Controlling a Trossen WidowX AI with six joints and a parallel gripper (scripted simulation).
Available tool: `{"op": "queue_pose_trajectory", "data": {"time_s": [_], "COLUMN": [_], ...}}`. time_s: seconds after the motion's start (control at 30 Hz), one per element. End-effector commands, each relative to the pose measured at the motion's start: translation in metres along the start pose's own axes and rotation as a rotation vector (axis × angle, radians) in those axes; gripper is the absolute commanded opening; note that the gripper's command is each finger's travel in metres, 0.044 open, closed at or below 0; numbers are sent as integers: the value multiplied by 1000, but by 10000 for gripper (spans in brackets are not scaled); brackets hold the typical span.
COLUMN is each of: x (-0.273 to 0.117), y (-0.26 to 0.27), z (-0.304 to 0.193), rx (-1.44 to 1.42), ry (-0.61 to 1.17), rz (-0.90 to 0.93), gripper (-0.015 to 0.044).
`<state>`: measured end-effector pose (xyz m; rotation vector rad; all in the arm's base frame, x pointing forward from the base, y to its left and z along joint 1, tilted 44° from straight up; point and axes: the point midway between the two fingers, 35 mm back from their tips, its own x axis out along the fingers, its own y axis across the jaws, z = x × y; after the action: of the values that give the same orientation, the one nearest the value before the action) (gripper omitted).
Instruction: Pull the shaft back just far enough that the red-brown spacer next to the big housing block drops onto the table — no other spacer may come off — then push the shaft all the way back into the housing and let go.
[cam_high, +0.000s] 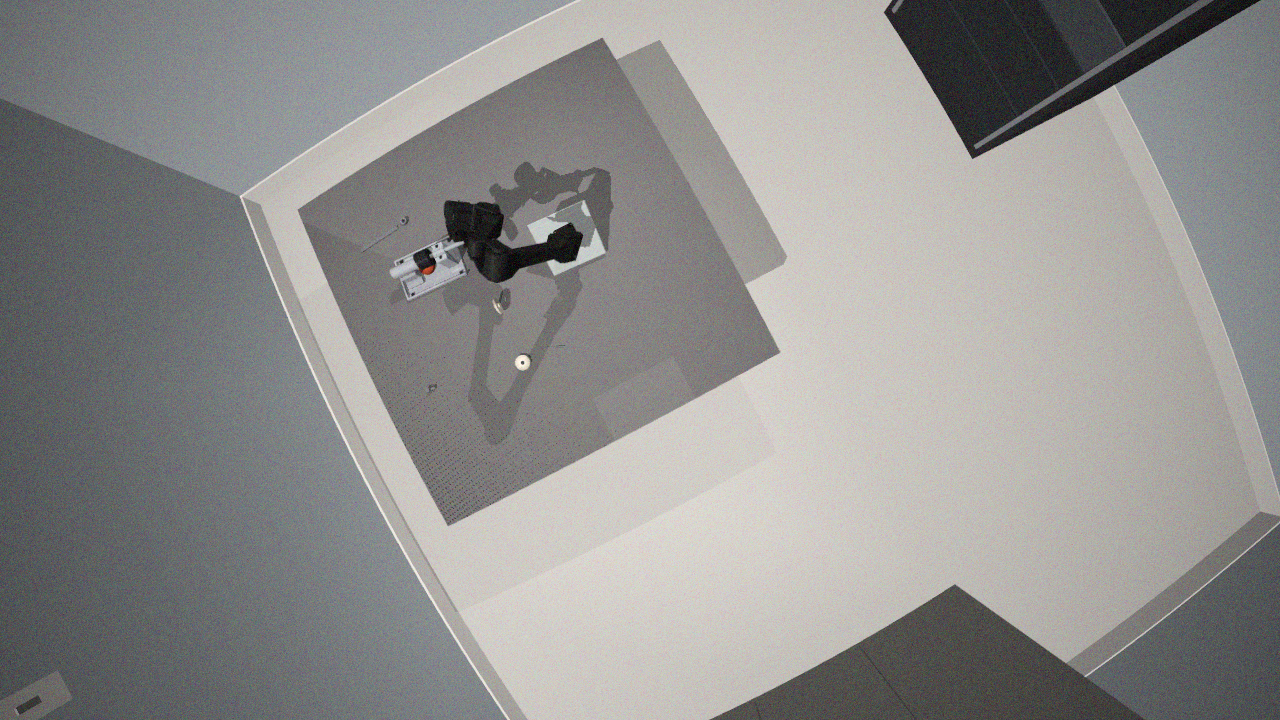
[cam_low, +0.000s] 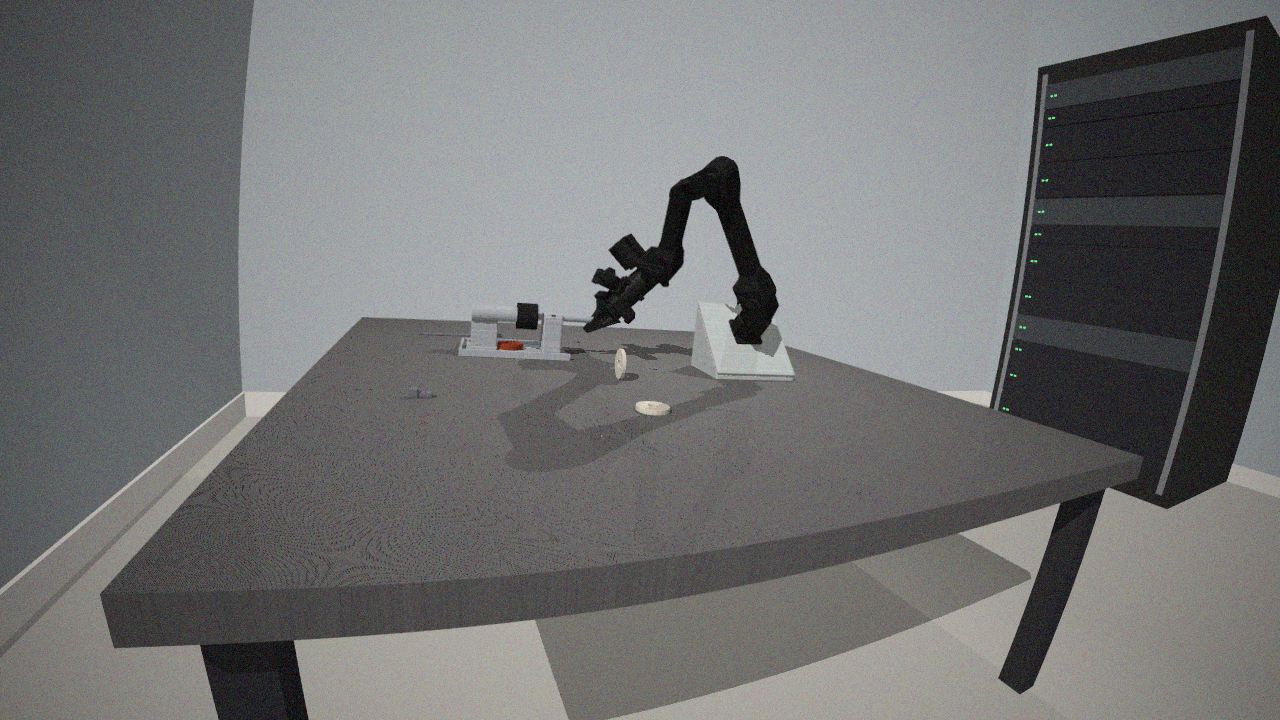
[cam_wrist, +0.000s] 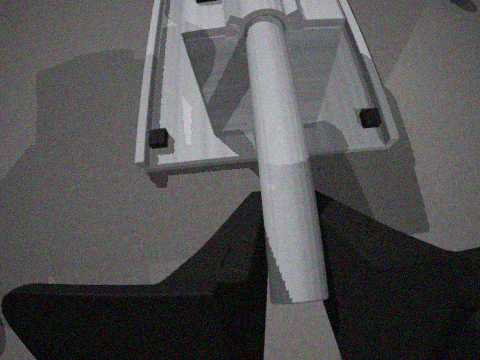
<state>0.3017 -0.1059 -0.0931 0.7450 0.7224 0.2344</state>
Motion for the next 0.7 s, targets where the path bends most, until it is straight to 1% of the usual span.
{"op": "queue_pose_trajectory", "data": {"time_s": [0.0, 0.67], "x": [2, 7], "y": [0, 0], "z": [3, 8], "rx": [-5, -5], "ry": [-2, -3], "rz": [-2, -2], "gripper": [0, 0]}}
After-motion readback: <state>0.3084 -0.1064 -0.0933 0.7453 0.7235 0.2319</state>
